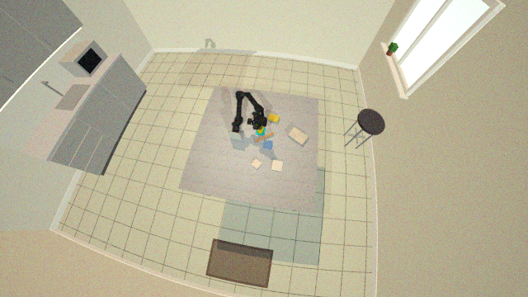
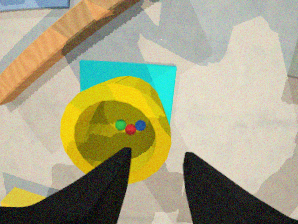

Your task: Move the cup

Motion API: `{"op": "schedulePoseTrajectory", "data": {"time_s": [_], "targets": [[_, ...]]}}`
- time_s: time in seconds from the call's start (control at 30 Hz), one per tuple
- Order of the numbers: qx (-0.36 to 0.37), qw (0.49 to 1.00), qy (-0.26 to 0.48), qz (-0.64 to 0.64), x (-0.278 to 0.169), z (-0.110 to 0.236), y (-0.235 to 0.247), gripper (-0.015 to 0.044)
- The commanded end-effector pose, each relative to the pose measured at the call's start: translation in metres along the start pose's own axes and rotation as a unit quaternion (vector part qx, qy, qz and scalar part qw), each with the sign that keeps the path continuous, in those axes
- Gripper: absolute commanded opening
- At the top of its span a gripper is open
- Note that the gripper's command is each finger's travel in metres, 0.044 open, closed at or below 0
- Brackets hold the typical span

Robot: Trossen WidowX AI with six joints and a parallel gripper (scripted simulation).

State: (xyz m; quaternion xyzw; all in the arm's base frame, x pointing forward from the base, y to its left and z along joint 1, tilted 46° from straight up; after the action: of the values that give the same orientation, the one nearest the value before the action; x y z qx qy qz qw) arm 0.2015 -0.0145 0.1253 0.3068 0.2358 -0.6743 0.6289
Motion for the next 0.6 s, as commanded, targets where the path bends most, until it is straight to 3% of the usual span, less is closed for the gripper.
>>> {"op": "schedulePoseTrajectory", "data": {"time_s": [0.0,0.1,0.47,0.57], "targets": [[0.001,1.000,-0.002,0.002,0.000,0.006,0.000,0.0146],[0.001,1.000,-0.002,0.002,0.000,0.008,-0.001,0.0146],[0.000,1.000,0.000,0.000,0.000,0.008,0.000,0.0435],[0.000,1.000,-0.001,0.000,0.000,0.016,0.001,0.0440]]}}
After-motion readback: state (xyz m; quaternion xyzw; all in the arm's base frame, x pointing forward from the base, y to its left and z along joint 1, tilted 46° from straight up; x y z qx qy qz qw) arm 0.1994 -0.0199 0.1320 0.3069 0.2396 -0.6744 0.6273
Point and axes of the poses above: the point midway between the two fingers, 35 mm back from their tips, its own z axis back along the fingers, its own y axis across the jaws, x = y × z, the point moved 4 cm from there along z, back along the fingers
